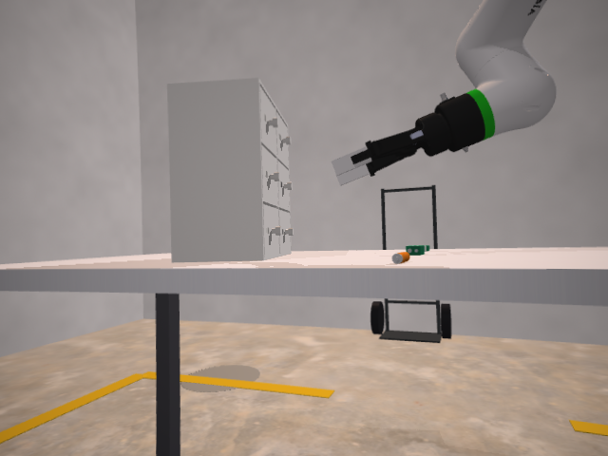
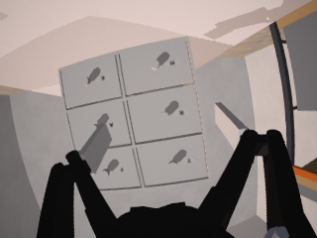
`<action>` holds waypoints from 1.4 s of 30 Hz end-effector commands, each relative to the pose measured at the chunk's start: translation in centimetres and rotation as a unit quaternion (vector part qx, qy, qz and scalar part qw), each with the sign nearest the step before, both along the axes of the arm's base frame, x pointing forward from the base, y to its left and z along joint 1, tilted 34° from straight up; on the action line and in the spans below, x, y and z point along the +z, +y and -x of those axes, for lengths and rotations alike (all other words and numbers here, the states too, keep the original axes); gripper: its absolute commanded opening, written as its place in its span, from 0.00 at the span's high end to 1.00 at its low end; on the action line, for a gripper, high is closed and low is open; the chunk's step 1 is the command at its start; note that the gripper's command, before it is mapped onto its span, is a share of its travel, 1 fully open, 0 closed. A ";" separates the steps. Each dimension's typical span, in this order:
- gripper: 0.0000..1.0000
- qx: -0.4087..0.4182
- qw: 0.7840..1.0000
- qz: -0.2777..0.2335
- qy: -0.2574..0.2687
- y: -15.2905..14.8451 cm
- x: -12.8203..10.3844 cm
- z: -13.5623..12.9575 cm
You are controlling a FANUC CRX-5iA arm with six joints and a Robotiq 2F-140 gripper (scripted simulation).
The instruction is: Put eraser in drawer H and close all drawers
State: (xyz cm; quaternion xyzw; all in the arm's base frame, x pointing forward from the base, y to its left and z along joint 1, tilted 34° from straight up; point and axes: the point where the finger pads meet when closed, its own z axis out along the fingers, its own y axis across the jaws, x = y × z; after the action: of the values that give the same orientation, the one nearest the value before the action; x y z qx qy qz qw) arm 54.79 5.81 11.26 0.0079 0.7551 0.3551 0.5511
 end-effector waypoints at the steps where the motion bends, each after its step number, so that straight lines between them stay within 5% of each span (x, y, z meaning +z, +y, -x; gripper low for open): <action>1: 0.00 -0.001 1.000 0.000 -0.001 0.0 0.0 0.0; 3: 0.00 -0.001 1.000 0.000 -0.001 0.0 0.0 0.0; 4: 0.80 -0.001 1.000 0.000 -0.001 0.0 0.0 0.0; 28: 0.80 -0.001 1.000 0.000 -0.001 0.2 -0.2 -0.1; 42: 0.80 -0.001 1.000 0.000 -0.001 3.5 -3.2 -2.4</action>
State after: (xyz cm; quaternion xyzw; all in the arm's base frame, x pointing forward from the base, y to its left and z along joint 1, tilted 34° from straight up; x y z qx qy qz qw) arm 56.32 8.23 9.03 0.0082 0.7552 0.3551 0.5509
